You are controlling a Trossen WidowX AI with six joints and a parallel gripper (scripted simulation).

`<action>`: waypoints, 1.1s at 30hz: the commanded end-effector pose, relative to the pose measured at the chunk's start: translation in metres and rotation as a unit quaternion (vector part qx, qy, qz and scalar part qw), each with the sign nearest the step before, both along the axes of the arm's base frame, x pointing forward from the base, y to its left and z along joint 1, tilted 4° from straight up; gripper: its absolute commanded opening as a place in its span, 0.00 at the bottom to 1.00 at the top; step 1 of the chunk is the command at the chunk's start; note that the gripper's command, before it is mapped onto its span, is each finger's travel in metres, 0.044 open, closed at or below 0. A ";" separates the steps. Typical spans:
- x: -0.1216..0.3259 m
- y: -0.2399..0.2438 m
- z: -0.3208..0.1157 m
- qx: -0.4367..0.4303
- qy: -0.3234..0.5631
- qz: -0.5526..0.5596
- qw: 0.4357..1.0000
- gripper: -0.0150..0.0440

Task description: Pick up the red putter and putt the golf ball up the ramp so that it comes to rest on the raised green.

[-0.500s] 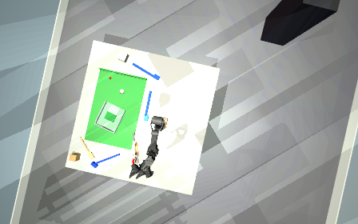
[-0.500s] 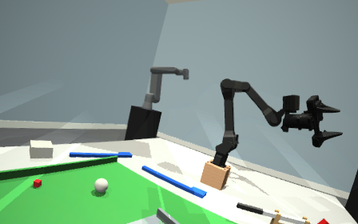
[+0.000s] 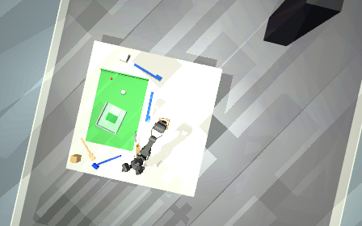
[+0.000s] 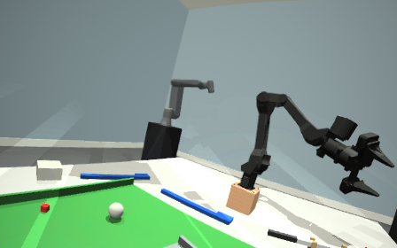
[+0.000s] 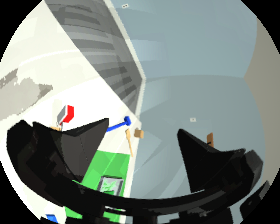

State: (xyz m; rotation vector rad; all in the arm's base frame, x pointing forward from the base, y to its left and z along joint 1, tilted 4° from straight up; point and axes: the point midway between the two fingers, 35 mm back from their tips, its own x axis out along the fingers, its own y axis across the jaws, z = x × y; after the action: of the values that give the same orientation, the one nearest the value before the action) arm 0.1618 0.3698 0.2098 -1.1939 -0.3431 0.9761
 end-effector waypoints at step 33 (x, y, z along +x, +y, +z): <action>0.068 -0.183 -0.188 -0.314 0.474 -0.019 0.823 1.00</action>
State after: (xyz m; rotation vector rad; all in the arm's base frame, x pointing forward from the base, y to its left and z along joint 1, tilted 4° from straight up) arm 0.2335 0.1875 0.0364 -1.1201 0.8470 1.5656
